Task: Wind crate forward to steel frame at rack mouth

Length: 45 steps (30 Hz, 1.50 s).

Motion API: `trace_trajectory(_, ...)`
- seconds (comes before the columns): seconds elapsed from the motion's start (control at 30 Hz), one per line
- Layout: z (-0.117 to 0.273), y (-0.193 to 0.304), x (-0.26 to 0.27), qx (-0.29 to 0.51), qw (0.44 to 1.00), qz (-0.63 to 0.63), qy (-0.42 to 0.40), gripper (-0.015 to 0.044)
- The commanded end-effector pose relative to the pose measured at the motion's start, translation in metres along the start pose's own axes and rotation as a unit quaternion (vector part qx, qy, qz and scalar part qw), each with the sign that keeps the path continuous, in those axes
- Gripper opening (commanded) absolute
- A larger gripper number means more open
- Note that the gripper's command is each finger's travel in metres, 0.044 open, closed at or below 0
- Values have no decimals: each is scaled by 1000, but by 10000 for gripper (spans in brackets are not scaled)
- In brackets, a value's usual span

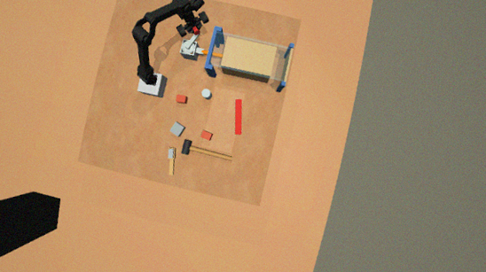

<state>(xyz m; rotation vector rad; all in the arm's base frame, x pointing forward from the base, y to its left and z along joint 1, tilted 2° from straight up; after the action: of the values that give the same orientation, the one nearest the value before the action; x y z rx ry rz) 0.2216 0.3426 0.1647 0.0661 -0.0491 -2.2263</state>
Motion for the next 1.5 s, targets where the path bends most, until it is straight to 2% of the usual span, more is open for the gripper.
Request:
trace_trajectory(0.0,-1,-17,6,-17,1000,13,-9,0)
trace_trajectory(1.47,0,-54,38,-19,1000,13,-10,0)
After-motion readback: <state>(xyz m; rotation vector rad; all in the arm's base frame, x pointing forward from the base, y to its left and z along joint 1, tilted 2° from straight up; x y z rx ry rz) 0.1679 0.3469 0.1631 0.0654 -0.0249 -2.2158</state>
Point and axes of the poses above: the point midway between the two fingers, 35 mm back from their tips, its own z axis back along the fingers, its own x axis across the jaws, y = z × x, the point moved 10 cm from there along z, back along the fingers, and after that the axes turned 11 degrees about z, right-handed, at the moved point
